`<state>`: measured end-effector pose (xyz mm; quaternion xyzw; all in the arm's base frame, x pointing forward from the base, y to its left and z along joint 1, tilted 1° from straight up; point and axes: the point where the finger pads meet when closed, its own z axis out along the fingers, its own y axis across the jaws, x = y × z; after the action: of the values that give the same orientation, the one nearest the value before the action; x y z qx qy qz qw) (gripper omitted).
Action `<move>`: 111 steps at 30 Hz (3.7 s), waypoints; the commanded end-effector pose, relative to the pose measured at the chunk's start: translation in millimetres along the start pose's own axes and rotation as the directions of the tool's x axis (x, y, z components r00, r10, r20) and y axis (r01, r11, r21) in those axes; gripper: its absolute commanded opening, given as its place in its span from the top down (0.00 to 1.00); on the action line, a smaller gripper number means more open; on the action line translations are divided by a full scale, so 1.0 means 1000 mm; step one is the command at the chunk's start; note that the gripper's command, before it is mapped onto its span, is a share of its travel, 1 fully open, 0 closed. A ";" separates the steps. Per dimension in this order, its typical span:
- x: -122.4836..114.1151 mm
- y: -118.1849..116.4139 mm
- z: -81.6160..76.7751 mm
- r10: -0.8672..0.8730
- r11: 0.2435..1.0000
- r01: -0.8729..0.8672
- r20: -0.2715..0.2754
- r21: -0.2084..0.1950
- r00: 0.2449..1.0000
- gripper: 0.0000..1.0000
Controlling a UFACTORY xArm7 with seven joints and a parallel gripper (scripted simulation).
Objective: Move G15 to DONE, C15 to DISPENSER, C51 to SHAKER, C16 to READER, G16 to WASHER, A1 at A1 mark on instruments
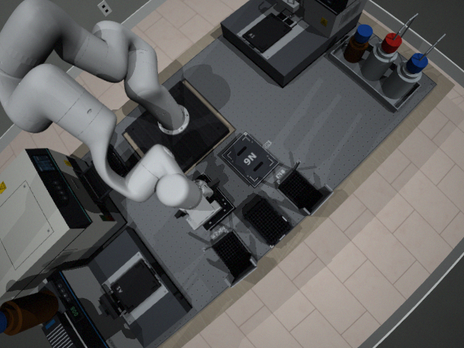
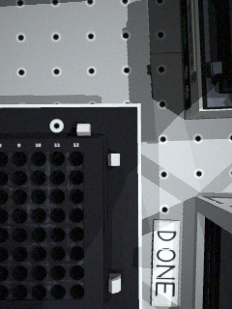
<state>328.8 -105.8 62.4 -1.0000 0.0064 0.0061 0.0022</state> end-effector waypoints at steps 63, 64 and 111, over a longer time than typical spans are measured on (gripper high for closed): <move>0.001 0.000 0.011 0.000 1.000 0.000 -0.003 -0.001 1.000 1.00; 0.001 0.000 0.011 0.000 1.000 0.000 -0.003 -0.001 1.000 1.00; 0.001 0.000 0.009 0.000 1.000 0.000 -0.003 -0.001 1.000 1.00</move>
<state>328.4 -105.6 51.7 -1.0000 0.0064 0.0064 0.0023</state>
